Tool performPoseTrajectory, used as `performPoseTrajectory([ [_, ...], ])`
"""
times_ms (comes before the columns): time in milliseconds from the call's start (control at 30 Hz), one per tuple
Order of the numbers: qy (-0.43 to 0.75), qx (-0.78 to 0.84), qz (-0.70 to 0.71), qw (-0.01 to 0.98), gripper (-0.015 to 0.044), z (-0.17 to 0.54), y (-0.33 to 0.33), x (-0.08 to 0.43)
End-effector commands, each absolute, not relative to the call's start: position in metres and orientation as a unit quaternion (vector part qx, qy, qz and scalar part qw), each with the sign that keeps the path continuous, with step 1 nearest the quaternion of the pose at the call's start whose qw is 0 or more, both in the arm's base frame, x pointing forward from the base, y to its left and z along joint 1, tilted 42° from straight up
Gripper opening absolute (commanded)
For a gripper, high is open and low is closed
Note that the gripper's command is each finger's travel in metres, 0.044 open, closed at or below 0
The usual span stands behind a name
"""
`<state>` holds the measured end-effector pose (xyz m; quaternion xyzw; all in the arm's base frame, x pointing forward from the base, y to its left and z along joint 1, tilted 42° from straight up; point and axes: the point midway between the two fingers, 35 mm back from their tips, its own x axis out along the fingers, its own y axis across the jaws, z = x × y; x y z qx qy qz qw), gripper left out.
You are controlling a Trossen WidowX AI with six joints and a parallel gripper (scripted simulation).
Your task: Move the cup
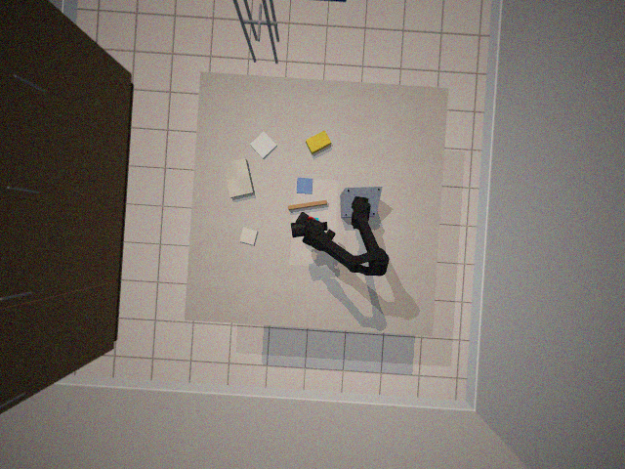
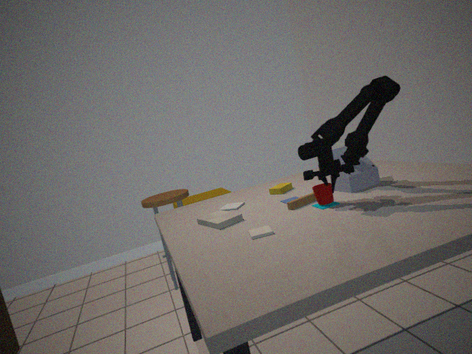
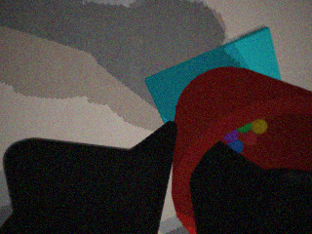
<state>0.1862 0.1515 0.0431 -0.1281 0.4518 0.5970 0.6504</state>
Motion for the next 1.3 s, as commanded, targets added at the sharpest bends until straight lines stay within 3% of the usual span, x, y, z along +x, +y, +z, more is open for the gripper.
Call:
performPoseTrajectory([
  [0, 0.455, -0.124, 0.597, 0.649, 0.0000, 0.040, 0.153, 0.183],
  [400, 0.452, -0.128, 0.597, 0.650, 0.0000, 0.043, 0.152, 0.186],
  [567, 0.452, -0.128, 0.597, 0.650, 0.0128, 0.043, 0.152, 0.186],
  [1267, 0.454, -0.128, 0.596, 0.650, 0.0128, 0.053, 0.141, 0.189],
])
